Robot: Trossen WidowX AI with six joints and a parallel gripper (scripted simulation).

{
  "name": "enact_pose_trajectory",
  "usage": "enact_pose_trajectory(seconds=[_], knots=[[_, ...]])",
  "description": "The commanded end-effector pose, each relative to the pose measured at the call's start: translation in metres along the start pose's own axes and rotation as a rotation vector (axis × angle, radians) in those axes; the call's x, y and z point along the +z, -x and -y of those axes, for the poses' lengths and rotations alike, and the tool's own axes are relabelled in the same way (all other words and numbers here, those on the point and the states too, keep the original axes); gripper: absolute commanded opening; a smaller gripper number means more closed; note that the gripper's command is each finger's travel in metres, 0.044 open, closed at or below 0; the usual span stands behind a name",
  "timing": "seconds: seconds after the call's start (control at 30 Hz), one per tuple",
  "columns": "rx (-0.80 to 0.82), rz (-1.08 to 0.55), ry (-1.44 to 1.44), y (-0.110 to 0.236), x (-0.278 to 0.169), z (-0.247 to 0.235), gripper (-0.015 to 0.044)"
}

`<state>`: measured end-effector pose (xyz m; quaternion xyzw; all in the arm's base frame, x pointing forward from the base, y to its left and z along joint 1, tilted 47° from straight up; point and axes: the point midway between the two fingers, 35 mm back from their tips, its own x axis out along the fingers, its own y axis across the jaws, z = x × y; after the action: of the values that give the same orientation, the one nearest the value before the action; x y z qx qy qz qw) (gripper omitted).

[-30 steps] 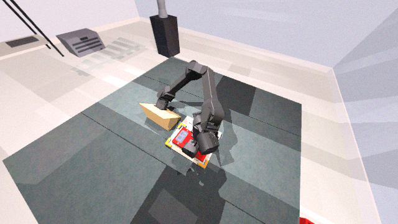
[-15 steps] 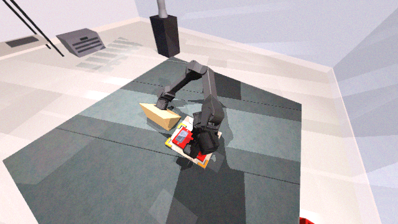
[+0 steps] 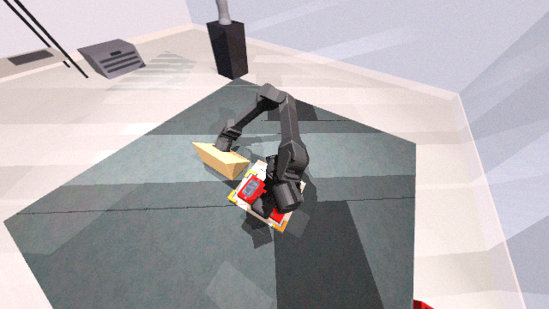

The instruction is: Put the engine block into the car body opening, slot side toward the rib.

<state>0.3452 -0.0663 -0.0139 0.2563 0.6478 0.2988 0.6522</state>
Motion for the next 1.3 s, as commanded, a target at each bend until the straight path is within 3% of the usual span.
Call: enact_pose_trajectory(seconds=[0.0,1.27], knots=[[-0.001,0.000,0.009,-0.0014,-0.0002,0.0001,0.0159],[-0.001,0.000,0.010,-0.0113,0.0002,0.0000,0.0159]])
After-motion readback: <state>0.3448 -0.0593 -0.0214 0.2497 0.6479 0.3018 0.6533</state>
